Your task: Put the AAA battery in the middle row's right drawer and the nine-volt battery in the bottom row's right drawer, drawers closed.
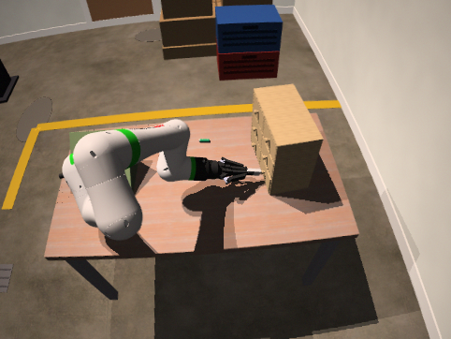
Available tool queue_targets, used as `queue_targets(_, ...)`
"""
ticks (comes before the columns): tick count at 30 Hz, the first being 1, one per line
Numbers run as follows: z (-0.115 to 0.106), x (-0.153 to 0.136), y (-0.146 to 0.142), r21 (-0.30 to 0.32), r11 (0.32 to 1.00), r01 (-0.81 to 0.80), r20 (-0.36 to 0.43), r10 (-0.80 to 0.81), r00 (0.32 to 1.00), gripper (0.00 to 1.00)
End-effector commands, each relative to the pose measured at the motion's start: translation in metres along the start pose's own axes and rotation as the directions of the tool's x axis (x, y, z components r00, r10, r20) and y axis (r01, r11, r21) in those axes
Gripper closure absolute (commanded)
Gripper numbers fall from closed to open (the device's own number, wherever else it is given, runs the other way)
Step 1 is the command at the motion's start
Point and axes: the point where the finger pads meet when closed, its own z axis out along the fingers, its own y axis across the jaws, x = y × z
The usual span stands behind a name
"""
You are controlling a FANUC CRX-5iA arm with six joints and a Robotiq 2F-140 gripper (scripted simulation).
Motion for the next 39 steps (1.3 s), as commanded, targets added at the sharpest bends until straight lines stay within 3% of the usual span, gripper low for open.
queue_targets(1,0.000,0.000,0.000,0.000,1.000,0.000,0.000,0.000,1.000,1.00)
queue_targets(27,0.000,0.000,0.000,0.000,1.000,0.000,0.000,0.000,1.000,1.00)
queue_targets(33,-0.010,-0.003,0.000,0.000,1.000,0.000,0.000,0.000,1.000,1.00)
queue_targets(39,-0.037,-0.013,0.000,0.000,1.000,0.000,0.000,0.000,1.000,1.00)
